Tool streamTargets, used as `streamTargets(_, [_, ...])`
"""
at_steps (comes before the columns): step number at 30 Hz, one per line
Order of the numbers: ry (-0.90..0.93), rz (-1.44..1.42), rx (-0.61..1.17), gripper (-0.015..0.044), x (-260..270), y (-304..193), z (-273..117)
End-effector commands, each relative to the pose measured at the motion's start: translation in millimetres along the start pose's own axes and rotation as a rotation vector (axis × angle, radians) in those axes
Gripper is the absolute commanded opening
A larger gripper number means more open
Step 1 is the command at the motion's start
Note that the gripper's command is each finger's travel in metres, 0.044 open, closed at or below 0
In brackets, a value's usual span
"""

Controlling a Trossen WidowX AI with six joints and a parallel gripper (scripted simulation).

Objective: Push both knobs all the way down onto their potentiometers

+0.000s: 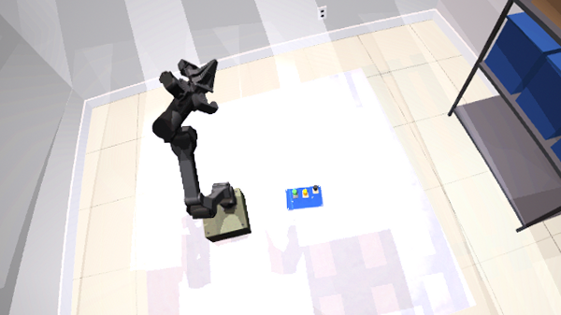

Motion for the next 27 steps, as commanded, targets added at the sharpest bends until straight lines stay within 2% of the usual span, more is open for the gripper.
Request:
streamTargets(1, [0.033,-0.049,0.015,0.0,24,-10,7])
streamTargets(14, [0.094,-0.139,0.076,0.0,64,-49,29])
streamTargets(27, [0.192,-0.251,0.265,0.0,105,-124,49])
Point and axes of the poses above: the point midway between the two fingers, 35 mm back from their tips, its own z axis out along the fingers, its own x axis across the jaws, y = z × x, the point moved 6 cm from there along -z, back along the fingers, and after that the axes turned 10 degrees about -z, right-handed, at the moved point
